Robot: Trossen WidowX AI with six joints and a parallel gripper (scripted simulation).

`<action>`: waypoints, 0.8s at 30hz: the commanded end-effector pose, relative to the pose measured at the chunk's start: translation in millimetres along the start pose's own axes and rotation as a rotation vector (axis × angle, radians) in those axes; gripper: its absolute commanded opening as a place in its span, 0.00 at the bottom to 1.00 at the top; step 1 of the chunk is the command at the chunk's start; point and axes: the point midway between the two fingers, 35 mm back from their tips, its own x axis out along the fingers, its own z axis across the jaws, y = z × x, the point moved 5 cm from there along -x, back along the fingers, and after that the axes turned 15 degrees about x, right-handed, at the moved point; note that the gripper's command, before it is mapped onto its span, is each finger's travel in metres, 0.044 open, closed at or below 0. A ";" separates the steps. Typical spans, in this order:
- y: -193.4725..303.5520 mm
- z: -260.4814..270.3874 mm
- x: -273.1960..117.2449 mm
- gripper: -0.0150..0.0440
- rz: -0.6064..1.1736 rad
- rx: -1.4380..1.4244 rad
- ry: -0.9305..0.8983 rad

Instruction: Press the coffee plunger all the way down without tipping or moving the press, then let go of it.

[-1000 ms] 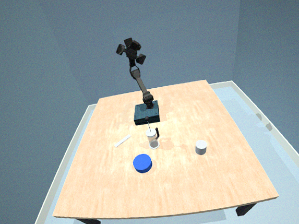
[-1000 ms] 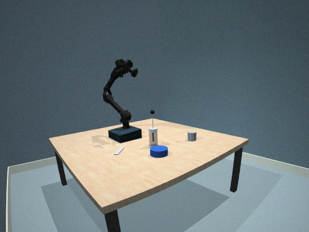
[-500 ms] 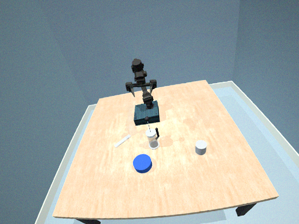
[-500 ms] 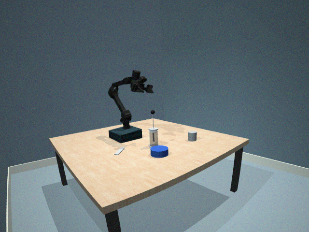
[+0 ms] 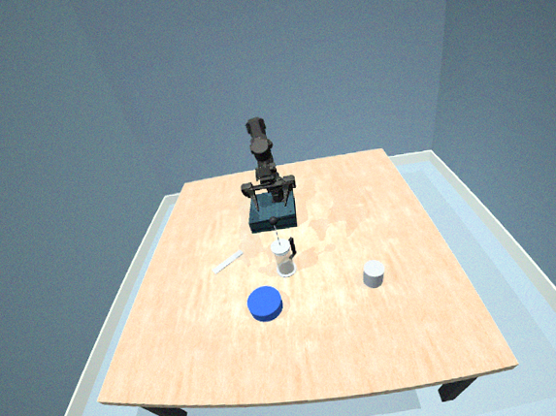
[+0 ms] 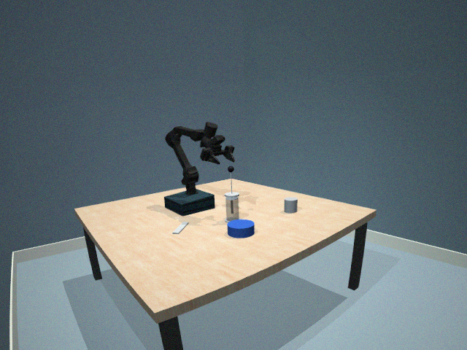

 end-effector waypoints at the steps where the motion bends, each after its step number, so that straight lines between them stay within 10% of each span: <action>1: 6.9 -2.6 4.7 1.00 -0.004 0.011 -0.002; 24: 6.8 -2.6 36.9 1.00 -0.007 0.011 -0.001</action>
